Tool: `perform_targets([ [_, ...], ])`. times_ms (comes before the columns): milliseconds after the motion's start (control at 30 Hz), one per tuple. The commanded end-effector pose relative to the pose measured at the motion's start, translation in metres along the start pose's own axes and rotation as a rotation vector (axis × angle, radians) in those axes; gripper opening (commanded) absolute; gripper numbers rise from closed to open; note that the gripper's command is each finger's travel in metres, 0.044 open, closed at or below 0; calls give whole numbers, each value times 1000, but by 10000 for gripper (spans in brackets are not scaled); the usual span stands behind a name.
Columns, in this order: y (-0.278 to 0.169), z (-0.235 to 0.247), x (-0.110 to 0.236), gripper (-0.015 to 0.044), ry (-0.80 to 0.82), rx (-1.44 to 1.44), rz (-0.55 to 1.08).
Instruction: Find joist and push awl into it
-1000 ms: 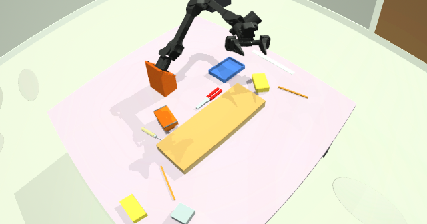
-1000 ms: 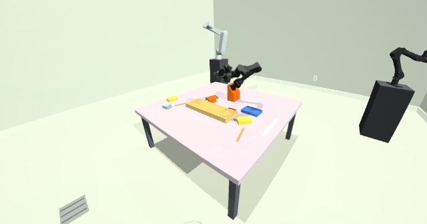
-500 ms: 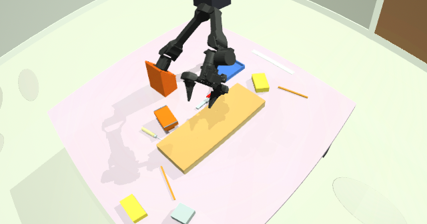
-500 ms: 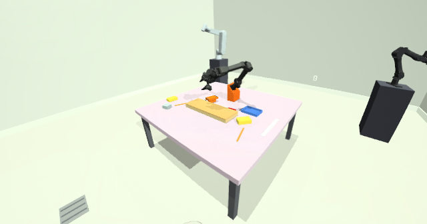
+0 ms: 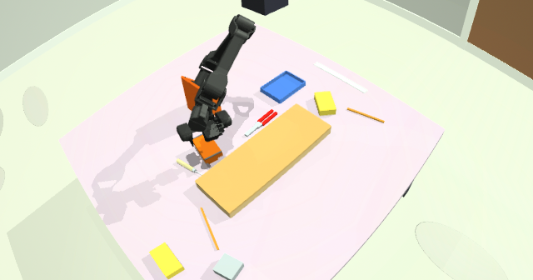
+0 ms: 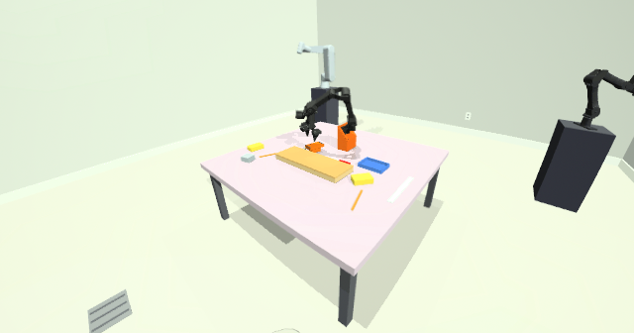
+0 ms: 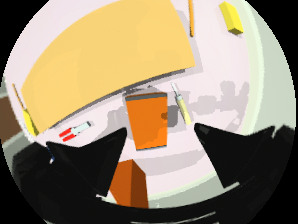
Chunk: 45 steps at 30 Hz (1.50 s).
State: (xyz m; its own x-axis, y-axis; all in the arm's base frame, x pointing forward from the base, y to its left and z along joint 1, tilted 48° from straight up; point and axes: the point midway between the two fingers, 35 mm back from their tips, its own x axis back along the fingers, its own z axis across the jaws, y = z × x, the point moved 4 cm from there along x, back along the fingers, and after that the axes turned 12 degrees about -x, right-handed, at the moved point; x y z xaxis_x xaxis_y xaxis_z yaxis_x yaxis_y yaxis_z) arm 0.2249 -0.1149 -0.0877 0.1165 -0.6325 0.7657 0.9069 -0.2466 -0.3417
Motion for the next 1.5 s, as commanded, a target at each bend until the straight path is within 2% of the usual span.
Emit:
perform_targets([
  [0, -17, -6, -15, 440, 133, 18, 49],
  [567, -24, -4, -16, 440, 133, 17, 50],
  [1467, -23, 3, -60, 440, 136, 18, 50],
])
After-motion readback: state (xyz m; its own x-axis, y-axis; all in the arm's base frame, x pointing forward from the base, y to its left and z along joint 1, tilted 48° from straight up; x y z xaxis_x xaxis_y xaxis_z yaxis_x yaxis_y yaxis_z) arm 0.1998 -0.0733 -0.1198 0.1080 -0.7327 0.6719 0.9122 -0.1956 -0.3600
